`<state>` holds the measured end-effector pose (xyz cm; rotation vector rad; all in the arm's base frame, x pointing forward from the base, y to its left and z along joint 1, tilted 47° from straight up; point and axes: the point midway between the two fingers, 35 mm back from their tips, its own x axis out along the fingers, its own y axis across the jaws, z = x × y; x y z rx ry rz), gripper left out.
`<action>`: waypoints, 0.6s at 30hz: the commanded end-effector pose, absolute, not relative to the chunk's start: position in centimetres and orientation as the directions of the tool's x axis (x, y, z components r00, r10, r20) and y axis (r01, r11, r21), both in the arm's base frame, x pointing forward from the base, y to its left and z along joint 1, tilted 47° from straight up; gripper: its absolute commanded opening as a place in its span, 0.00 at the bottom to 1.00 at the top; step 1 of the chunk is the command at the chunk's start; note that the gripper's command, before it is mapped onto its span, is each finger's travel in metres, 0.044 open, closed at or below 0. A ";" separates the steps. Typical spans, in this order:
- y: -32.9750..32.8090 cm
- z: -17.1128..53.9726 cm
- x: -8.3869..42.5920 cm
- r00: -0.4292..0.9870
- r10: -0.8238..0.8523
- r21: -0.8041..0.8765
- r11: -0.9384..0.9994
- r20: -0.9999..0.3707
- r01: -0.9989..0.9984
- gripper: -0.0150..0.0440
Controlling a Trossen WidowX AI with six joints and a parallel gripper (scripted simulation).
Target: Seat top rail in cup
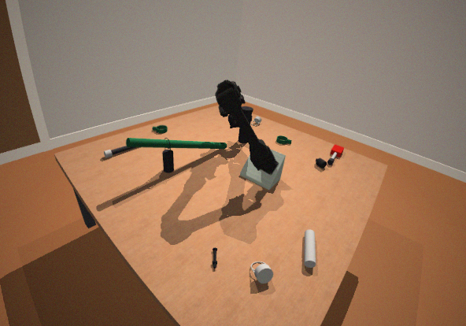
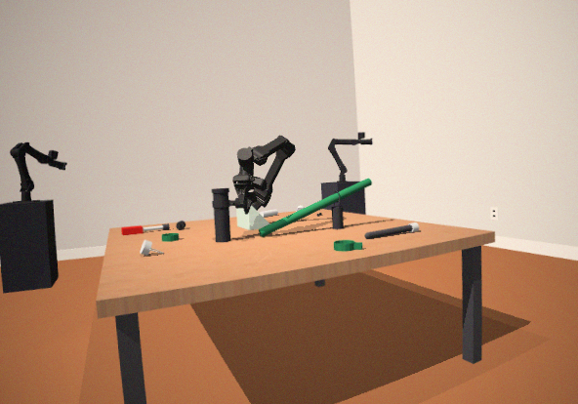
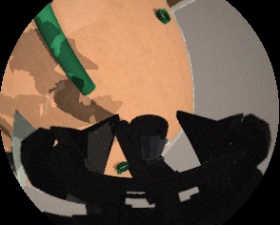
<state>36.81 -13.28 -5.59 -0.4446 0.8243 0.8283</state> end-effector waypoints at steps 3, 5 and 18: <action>-13.0 -6.1 36.6 0.391 0.471 -0.025 0.613 -0.791 -0.790 0.91; -13.0 -6.1 36.6 0.391 0.471 -0.025 0.613 -0.791 -0.790 0.82; -12.9 -6.1 36.5 0.393 0.474 -0.031 0.607 -0.788 -0.794 0.34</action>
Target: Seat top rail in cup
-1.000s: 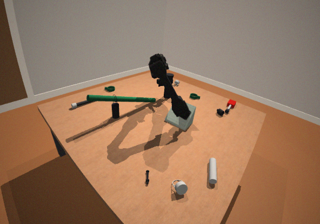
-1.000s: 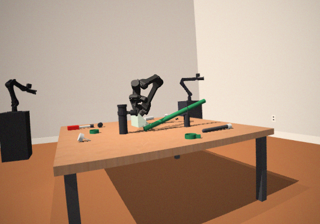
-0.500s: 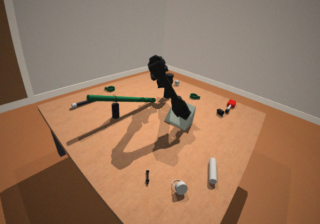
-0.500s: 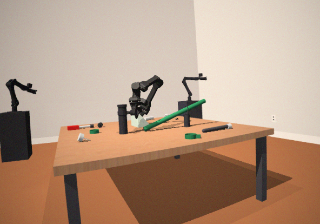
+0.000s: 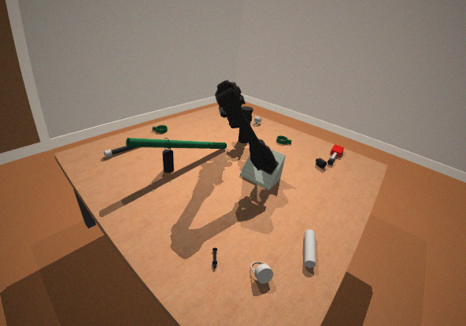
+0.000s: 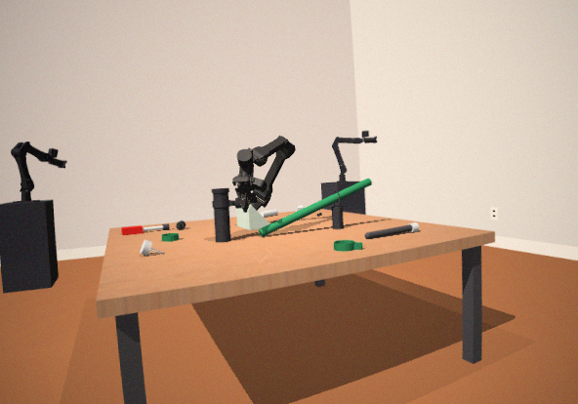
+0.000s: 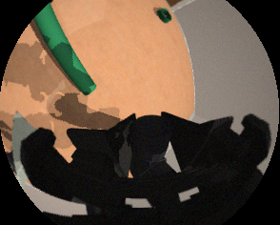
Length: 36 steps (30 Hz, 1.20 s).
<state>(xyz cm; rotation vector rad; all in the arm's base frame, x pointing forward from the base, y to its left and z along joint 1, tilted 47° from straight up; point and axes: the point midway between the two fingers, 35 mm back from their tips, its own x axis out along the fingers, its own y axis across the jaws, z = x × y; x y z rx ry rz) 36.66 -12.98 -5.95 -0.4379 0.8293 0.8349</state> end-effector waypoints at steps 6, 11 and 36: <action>-12.8 -5.9 36.1 0.404 0.491 -0.059 0.578 -0.772 -0.814 0.25; -12.7 -5.8 35.7 0.413 0.506 -0.084 0.551 -0.757 -0.830 0.25; -12.5 -5.4 34.2 0.437 0.563 -0.182 0.452 -0.701 -0.873 0.25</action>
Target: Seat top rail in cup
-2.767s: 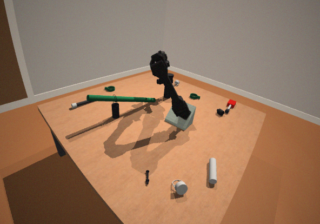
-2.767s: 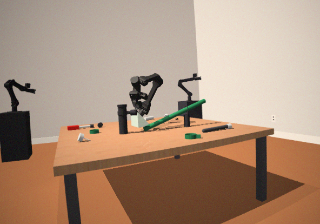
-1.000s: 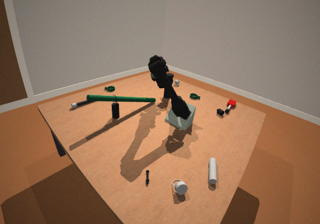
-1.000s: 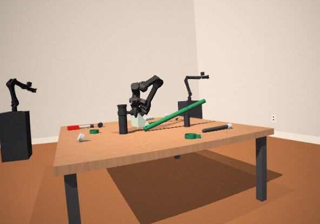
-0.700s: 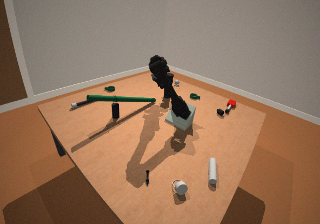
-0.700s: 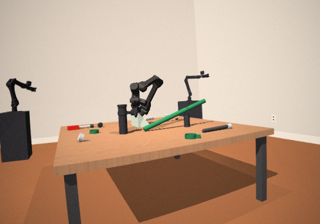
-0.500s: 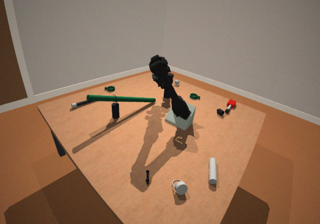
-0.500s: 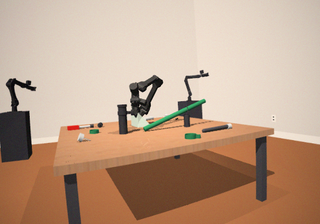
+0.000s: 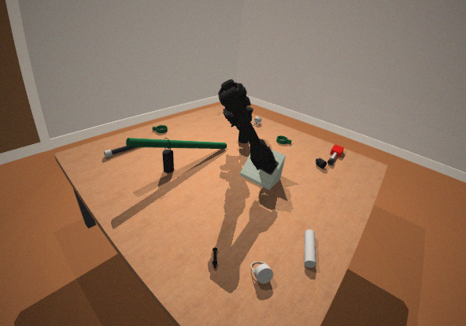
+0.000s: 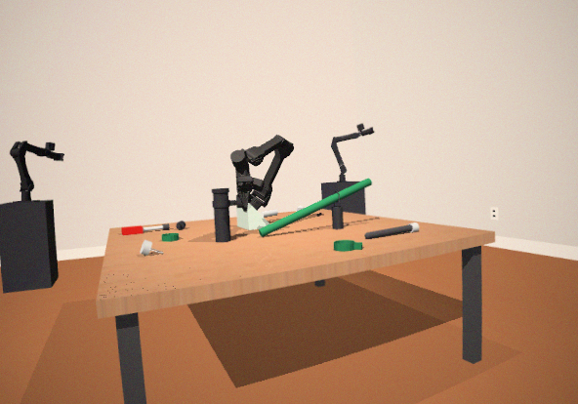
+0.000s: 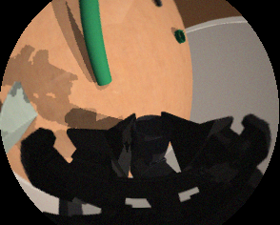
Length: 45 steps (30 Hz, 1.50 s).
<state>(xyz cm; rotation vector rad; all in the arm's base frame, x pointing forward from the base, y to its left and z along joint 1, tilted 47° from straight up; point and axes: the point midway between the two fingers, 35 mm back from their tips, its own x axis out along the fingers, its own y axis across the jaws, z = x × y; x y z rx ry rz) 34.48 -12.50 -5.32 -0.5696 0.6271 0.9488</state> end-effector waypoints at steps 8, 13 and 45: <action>-12.4 -5.3 33.7 0.442 0.580 -0.211 0.422 -0.684 -0.882 0.25; -12.4 -5.3 33.3 0.446 0.597 -0.241 0.393 -0.667 -0.887 0.25; -12.4 -5.1 32.8 0.450 0.620 -0.277 0.359 -0.643 -0.891 0.25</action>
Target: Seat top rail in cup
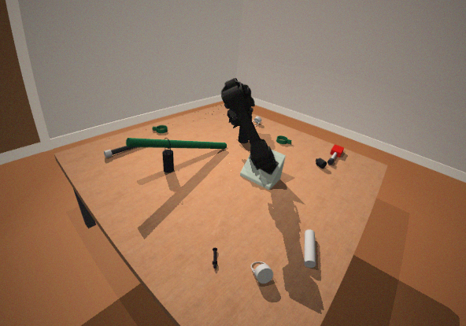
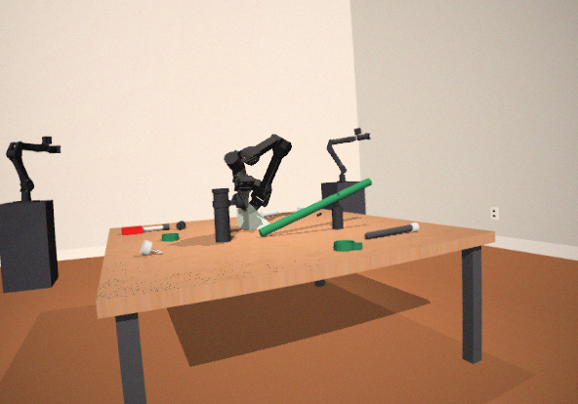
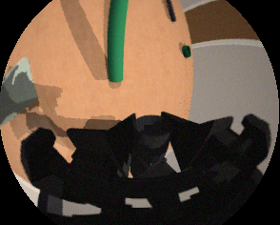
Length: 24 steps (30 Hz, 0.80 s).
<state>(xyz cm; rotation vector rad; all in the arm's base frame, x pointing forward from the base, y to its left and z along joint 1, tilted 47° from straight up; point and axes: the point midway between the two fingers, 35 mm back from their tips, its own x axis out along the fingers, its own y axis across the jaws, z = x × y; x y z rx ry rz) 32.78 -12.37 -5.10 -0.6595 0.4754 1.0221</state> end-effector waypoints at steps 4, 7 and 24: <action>-12.4 -5.1 32.8 0.450 0.620 -0.277 0.359 -0.643 -0.891 0.25; -12.4 -5.1 32.8 0.450 0.620 -0.277 0.359 -0.643 -0.891 0.30; -12.5 -1.9 33.1 0.448 0.619 -0.277 0.357 -0.644 -0.892 1.00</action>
